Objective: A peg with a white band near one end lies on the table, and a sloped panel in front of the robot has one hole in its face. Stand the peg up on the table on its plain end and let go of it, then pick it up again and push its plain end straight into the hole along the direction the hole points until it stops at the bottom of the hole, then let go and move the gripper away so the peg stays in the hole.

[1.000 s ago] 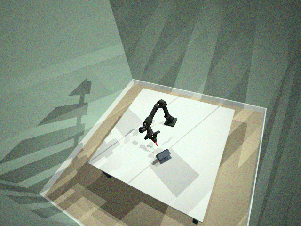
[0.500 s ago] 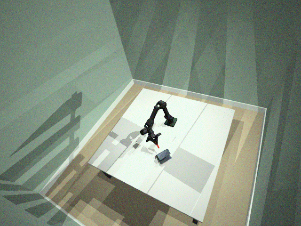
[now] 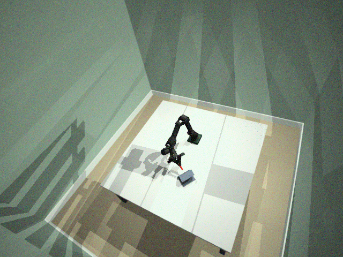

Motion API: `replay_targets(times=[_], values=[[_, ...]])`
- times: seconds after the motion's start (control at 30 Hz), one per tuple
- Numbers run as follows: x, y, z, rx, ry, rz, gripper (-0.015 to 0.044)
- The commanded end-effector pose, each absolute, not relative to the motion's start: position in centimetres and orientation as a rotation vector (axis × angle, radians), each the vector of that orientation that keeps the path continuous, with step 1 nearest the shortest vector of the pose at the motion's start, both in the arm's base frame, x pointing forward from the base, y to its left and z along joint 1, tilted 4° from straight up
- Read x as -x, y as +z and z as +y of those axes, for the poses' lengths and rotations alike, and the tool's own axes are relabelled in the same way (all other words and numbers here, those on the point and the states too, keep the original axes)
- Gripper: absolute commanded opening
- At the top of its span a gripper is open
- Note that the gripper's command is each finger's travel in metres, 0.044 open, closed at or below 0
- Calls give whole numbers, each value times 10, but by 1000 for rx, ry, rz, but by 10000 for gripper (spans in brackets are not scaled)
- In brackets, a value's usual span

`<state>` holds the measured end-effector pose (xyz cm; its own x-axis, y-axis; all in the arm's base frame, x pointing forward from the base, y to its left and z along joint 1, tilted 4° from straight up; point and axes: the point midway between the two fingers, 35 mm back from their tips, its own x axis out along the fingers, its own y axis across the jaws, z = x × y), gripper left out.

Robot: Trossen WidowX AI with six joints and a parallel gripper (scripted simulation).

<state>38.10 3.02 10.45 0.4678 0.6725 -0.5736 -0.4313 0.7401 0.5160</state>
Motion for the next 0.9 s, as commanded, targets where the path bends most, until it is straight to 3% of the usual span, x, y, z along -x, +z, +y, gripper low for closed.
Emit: replay_targets(times=[0.0, 0.87], values=[[-382, 102, 33, -326, 695, 844, 0], [-391, 94, 45, -319, 700, 834, 0]])
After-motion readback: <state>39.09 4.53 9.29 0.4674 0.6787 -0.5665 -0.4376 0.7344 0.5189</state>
